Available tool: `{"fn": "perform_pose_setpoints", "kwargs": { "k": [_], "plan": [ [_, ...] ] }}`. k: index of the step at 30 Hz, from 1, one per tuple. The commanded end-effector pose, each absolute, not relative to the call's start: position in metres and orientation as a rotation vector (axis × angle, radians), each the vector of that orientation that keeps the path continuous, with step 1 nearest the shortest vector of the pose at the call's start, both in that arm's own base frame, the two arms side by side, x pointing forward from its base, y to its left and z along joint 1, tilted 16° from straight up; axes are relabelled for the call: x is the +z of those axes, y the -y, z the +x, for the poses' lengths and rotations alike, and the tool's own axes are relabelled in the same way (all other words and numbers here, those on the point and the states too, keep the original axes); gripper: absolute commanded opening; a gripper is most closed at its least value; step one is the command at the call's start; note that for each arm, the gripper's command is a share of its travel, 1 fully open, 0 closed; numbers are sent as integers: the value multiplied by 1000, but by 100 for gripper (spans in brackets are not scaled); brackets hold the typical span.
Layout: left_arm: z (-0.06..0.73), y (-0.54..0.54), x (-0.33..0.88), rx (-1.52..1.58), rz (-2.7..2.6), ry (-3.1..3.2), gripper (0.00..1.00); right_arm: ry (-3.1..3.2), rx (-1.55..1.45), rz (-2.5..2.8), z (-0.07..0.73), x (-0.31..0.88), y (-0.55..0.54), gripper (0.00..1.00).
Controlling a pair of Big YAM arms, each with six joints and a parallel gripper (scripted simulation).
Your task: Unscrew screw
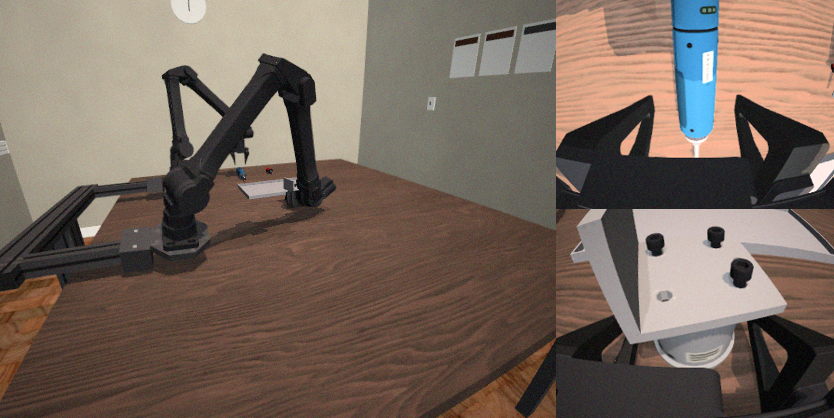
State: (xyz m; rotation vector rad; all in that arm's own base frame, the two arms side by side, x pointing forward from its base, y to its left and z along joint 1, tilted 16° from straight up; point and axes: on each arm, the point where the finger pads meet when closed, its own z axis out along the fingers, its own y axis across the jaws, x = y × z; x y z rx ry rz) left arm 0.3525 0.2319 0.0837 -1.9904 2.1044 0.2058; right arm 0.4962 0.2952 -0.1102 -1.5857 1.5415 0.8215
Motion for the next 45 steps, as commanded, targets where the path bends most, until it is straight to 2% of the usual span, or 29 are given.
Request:
{"fn": "perform_pose_setpoints", "kwargs": {
  "k": [1,45],
  "plan": [
    [362,-237,96,194,-1976,-2077,65,-1516,803,-1585,507,-102,-300,86],
    [362,-237,96,194,-1976,-2077,65,-1519,794,-1579,505,-78,-263,86]
  ]
}}
